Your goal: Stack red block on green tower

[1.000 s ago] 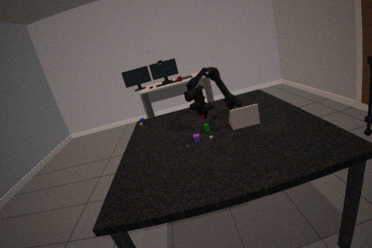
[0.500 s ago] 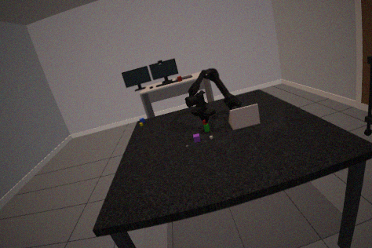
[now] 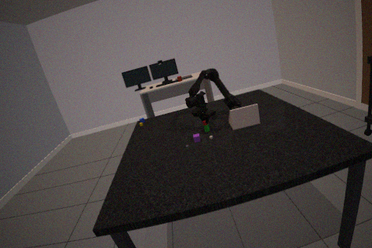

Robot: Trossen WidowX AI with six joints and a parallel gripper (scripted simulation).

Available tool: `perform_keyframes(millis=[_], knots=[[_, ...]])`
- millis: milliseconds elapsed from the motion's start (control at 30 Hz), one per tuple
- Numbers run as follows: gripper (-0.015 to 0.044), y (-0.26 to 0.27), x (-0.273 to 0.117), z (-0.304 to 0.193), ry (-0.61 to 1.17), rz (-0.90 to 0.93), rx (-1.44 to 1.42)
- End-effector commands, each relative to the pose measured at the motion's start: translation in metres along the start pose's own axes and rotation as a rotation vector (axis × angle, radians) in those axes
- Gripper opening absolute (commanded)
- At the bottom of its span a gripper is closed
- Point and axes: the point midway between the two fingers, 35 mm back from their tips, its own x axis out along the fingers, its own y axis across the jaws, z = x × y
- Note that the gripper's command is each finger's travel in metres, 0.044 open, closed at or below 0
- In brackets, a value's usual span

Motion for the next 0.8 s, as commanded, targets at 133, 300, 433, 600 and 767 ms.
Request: perform_keyframes(millis=[133, 300, 433, 600, 767], knots=[[0.0000, -0.0006, 0.0009, 0.0001, 0.000, -0.005, -0.003], [0.0000, -0.0006, 0.0013, 0.0001, 0.000, -0.005, -0.003], [0.0000, -0.0006, 0.0013, 0.0001, 0.000, -0.005, -0.003], [0.0026, 0.0000, 0.0005, 0.0000, 0.000, 0.000, -0.001], [0.0157, 0.0000, 0.0005, 0.0000, 0.000, 0.000, -0.001]])
